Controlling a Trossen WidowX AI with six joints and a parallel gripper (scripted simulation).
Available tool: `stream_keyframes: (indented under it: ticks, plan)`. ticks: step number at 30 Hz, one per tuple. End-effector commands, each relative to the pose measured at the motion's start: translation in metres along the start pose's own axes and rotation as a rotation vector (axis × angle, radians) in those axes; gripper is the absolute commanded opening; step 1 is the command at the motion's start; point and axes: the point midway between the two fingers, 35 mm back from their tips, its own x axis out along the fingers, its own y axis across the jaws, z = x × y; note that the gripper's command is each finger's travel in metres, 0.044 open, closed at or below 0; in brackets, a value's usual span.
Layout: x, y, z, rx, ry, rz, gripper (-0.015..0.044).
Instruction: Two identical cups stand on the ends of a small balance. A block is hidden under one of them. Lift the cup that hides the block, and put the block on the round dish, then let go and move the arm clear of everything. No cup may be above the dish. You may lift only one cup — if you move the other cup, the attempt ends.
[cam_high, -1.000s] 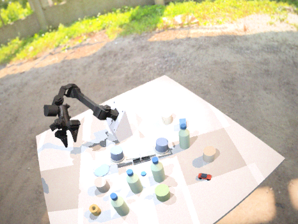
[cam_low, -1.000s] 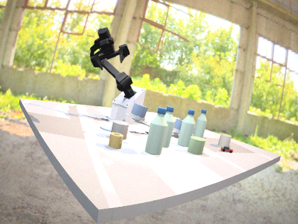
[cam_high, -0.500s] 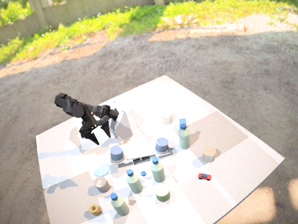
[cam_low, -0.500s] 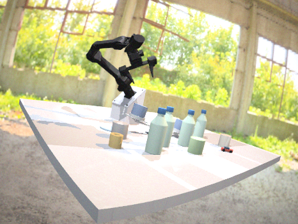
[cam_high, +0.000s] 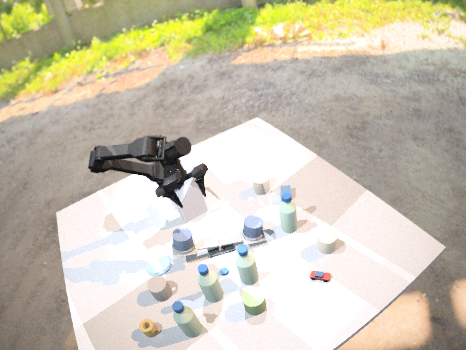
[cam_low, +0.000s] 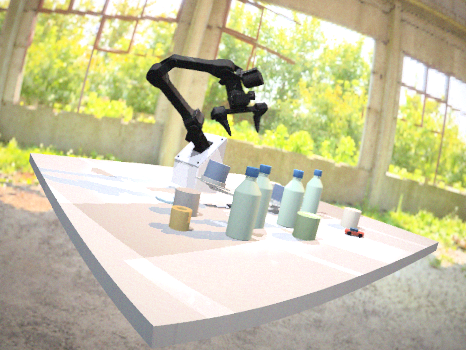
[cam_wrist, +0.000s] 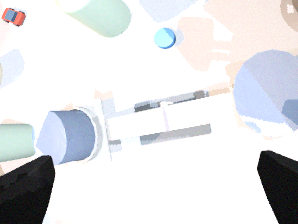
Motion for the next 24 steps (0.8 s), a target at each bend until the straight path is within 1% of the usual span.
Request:
stream_keyframes:
  ticks: [1, 7, 16, 24]
  plan:
    - [-0.001, 0.012, -0.027, -0.077, -0.041, -0.062, 0.044]
    - [-0.006, 0.022, -0.057, -0.178, -0.147, -0.127, 0.044]
    - [-0.015, 0.028, -0.089, -0.31, -0.37, -0.169, 0.044]
    - [-0.015, 0.03, -0.089, -0.331, -0.364, -0.177, 0.044]
